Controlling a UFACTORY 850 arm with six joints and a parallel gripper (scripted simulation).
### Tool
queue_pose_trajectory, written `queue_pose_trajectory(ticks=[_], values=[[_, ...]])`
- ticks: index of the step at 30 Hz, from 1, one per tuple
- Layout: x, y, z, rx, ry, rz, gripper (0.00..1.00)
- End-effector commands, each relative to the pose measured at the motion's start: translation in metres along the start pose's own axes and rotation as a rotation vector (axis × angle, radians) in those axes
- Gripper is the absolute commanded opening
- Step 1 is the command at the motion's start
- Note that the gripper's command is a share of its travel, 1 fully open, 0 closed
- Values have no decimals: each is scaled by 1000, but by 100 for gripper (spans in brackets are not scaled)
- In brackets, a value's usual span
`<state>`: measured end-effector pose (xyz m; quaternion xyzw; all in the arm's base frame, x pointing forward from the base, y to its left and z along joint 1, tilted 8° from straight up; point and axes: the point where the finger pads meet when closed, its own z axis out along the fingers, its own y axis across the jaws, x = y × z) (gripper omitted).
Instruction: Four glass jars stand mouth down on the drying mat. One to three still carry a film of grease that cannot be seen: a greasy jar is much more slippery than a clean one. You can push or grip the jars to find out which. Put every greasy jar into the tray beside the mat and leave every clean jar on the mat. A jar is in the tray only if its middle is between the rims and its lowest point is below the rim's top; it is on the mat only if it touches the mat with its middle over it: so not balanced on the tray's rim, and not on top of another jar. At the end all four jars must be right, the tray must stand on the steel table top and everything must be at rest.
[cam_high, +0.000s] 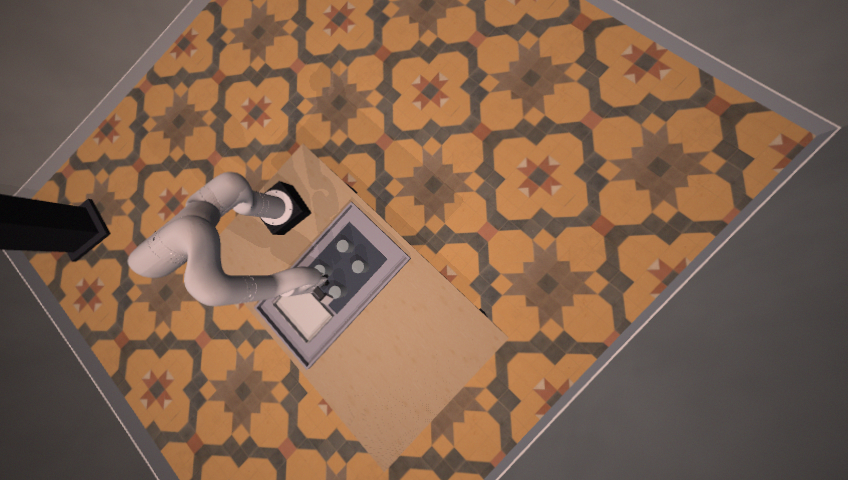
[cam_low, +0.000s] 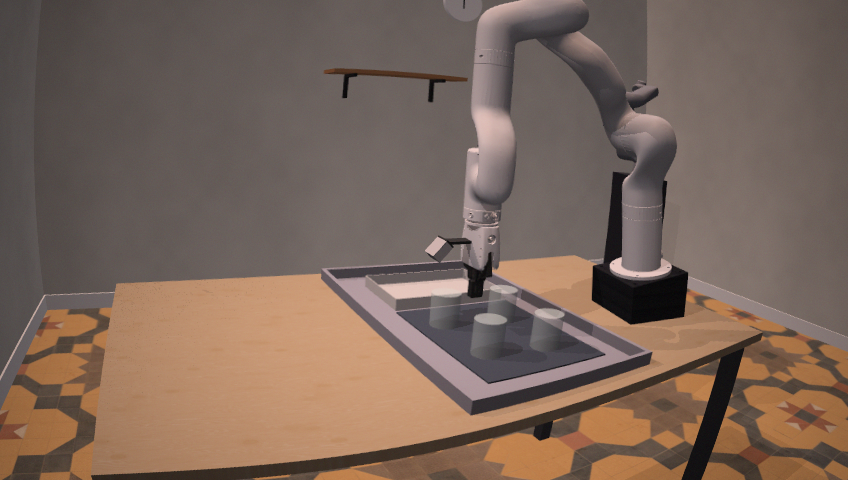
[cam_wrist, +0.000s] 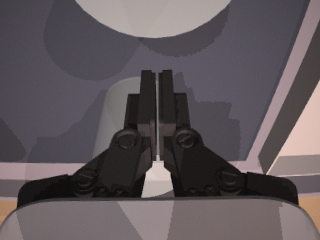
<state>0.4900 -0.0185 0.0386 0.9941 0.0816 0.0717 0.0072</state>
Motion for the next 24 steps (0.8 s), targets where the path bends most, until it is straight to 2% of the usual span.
queue_pose_trajectory(ticks=[1,23,24], values=[[1,0,0,0,2,0,0],[1,0,0,0,2,0,0],[1,0,-8,0,2,0,0]])
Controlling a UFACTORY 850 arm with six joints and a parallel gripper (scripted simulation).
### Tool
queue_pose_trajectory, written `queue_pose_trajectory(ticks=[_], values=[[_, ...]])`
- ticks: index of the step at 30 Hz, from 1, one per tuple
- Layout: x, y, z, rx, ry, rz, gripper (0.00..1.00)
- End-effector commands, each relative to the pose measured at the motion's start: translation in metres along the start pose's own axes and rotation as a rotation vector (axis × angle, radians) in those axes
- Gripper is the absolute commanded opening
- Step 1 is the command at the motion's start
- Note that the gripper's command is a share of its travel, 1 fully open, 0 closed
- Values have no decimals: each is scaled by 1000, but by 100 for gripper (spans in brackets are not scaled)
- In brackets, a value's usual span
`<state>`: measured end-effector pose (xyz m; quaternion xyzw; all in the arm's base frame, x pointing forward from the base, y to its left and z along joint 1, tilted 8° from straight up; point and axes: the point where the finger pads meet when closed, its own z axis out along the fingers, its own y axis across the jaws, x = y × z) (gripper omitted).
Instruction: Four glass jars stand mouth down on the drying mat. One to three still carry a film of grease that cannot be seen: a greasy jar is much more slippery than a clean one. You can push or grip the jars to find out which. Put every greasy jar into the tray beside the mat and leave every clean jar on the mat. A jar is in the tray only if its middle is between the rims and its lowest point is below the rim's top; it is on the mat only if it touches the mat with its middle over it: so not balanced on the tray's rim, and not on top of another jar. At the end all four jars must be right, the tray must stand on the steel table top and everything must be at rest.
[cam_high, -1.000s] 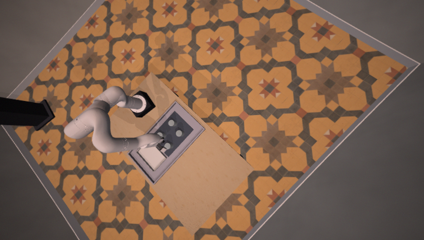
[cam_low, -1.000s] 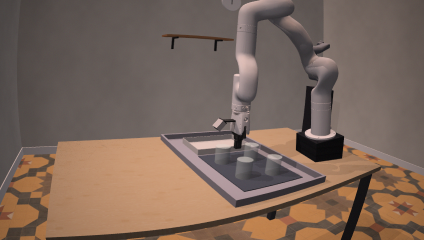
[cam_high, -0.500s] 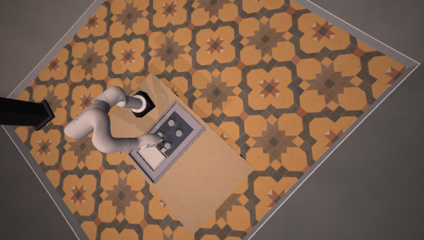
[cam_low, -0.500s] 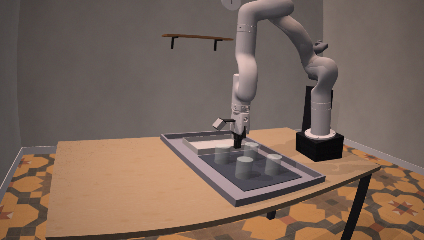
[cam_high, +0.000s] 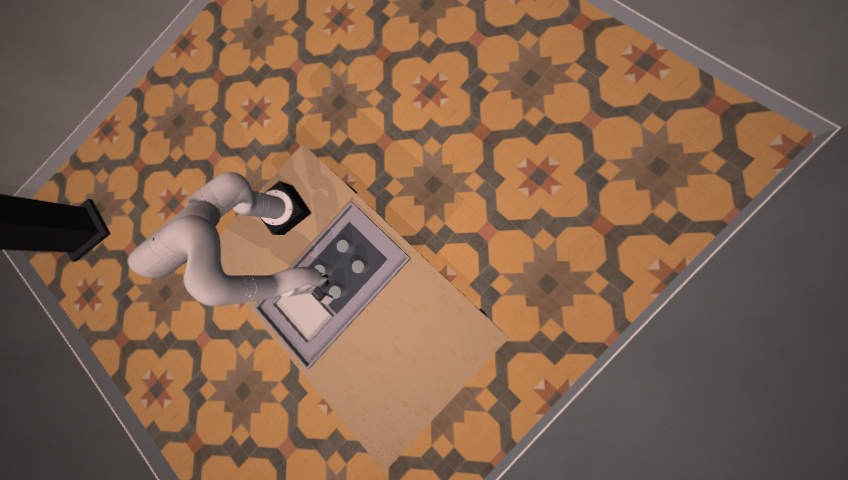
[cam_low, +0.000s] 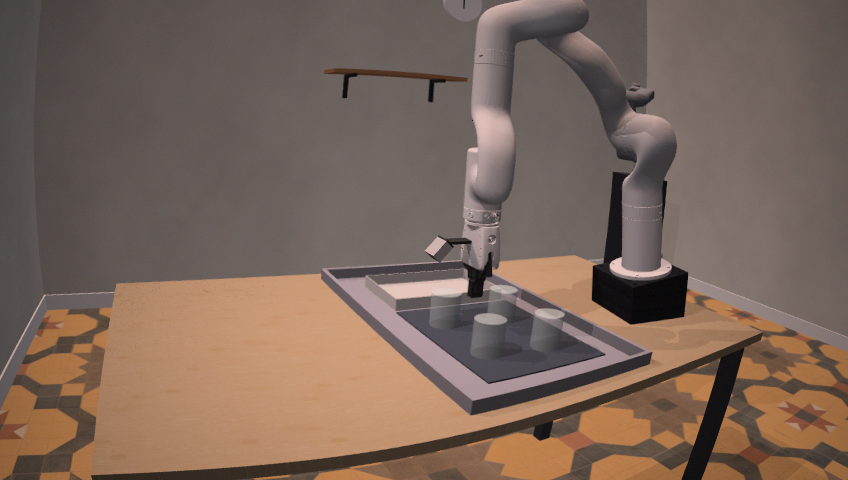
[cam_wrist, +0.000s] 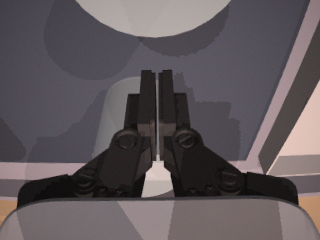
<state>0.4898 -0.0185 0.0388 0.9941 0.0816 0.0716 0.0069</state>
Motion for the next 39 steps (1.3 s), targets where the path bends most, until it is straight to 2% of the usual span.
queue_pose_trajectory(ticks=[1,2,11,12,17,19,34,36,38,39], values=[[1,0,-8,0,2,0,0],[1,0,-8,0,2,0,0],[1,0,-77,0,2,0,0],[1,0,-77,0,2,0,0],[3,-41,-77,0,2,0,0],[3,-41,-77,0,2,0,0],[9,-164,-77,0,2,0,0],[9,-164,-77,0,2,0,0],[10,-180,-77,0,2,0,0],[10,-180,-77,0,2,0,0]])
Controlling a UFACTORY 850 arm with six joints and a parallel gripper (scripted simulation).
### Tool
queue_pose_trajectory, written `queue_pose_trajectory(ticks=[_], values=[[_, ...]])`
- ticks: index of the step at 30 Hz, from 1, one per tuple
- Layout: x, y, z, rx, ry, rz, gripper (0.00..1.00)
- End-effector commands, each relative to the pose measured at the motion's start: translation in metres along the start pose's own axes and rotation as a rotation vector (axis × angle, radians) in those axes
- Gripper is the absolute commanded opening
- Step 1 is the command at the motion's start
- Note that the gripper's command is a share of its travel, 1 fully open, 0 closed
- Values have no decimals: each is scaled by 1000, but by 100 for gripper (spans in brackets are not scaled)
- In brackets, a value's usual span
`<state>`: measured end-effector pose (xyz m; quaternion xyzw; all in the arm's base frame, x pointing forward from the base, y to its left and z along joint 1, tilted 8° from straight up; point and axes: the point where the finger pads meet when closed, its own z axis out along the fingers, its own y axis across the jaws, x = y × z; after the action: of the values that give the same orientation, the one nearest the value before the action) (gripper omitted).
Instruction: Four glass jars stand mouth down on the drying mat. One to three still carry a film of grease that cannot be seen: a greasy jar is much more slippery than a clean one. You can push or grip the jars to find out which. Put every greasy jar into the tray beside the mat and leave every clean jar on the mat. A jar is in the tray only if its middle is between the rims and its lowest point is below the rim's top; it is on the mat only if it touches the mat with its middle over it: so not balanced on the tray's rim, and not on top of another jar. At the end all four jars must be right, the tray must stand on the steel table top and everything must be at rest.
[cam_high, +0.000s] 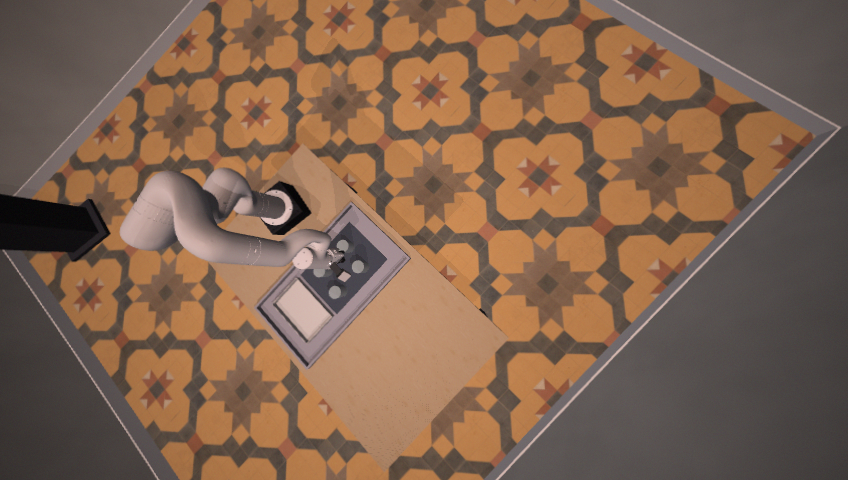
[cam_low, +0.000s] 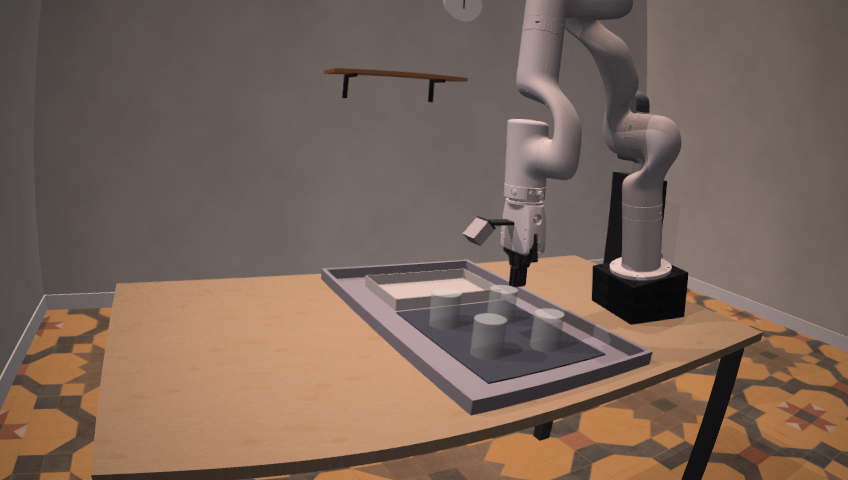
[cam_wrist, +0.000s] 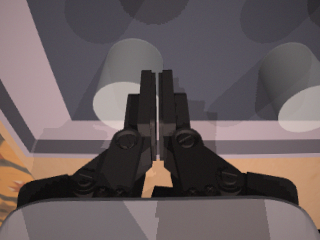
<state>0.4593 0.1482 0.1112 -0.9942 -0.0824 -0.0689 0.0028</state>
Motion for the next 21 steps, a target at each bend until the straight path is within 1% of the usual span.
queue_pose_trajectory(ticks=[1,12,14,18,21], values=[[2,-12,5,-20,6,0,0],[2,-11,57,-20,6,0,0],[2,-11,57,-20,6,0,0],[2,-11,76,-20,6,0,0],[2,-11,76,-20,6,0,0]])
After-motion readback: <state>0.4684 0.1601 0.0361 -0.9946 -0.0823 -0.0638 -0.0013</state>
